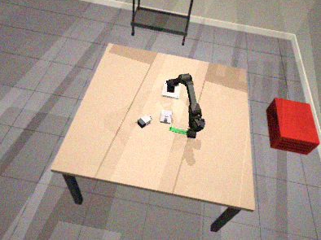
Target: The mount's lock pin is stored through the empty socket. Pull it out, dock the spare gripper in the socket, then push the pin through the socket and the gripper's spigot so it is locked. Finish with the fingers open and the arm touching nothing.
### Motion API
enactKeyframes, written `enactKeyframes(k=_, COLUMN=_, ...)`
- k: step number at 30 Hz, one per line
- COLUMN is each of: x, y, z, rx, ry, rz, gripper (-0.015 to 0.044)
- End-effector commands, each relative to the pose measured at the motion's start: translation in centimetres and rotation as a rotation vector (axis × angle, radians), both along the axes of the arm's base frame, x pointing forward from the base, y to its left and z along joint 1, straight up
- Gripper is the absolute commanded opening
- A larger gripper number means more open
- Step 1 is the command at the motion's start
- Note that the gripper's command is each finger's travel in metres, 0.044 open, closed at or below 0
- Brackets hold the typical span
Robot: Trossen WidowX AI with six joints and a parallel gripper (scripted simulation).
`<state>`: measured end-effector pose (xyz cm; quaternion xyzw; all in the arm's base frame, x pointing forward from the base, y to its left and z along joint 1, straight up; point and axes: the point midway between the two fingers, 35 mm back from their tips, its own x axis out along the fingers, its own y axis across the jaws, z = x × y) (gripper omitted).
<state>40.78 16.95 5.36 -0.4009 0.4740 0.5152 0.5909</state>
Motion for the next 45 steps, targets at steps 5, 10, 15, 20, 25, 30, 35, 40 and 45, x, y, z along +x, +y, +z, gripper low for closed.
enactKeyframes(k=5, x=0.0, y=0.0, z=0.0, rx=0.0, ry=0.0, rz=0.0, gripper=0.02)
enactKeyframes(k=10, x=0.0, y=0.0, z=0.6, rx=0.0, ry=0.0, rz=0.0, gripper=0.02)
enactKeyframes(k=15, x=-0.4, y=-0.1, z=1.6, rx=-0.006, ry=0.017, rz=0.0, gripper=0.02)
enactKeyframes(k=20, x=-0.7, y=-0.2, z=2.6, rx=-0.01, ry=0.03, rz=0.0, gripper=0.02)
enactKeyframes(k=25, x=-0.9, y=-0.3, z=3.7, rx=-0.014, ry=0.042, rz=0.0, gripper=0.02)
enactKeyframes(k=30, x=-1.2, y=-0.4, z=4.8, rx=-0.018, ry=0.054, rz=0.0, gripper=0.02)
enactKeyframes(k=35, x=-1.4, y=-0.5, z=6.0, rx=-0.021, ry=0.064, rz=0.0, gripper=0.02)
enactKeyframes(k=40, x=-1.6, y=-0.6, z=7.2, rx=-0.024, ry=0.073, rz=0.0, gripper=0.02)
enactKeyframes(k=45, x=-1.7, y=-0.6, z=6.4, rx=-0.025, ry=0.076, rz=0.0, gripper=0.0331)
